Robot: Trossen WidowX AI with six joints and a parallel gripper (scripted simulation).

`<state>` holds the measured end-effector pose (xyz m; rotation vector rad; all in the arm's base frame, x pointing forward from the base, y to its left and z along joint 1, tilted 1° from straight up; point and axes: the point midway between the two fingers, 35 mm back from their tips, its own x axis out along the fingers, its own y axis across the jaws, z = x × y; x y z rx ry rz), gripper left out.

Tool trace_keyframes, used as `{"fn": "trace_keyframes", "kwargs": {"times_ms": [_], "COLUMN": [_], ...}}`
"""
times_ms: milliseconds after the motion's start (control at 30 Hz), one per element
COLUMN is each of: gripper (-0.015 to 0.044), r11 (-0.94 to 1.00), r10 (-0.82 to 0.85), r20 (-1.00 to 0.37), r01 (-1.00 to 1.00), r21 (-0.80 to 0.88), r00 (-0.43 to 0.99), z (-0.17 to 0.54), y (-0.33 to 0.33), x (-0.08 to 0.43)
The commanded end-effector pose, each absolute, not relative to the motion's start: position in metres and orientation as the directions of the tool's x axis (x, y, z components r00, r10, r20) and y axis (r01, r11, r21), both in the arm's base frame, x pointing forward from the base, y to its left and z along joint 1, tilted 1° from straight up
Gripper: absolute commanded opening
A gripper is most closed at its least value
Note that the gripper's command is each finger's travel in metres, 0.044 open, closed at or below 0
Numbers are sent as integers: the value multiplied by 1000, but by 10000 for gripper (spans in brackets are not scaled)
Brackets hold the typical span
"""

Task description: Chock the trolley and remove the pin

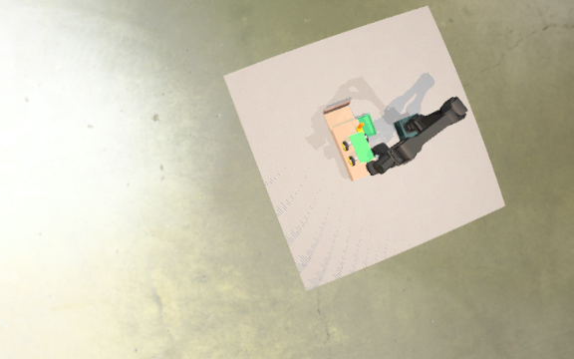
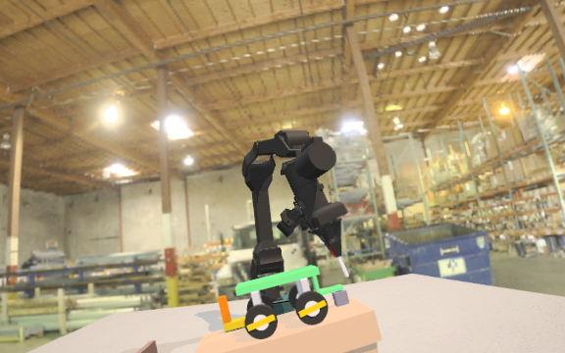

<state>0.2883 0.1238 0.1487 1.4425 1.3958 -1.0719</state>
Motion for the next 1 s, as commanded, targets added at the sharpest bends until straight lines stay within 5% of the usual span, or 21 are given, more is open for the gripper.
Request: {"fn": "trace_keyframes", "kwargs": {"times_ms": [0,967], "gripper": [0,0], "r11": [-31,-31], "r10": [284,280], "r20": [-959,-960], "r01": [999,999], "r21": [18,15], "r00": [26,23], "z": [150,142], "y": [125,87], "x": [273,234]}}
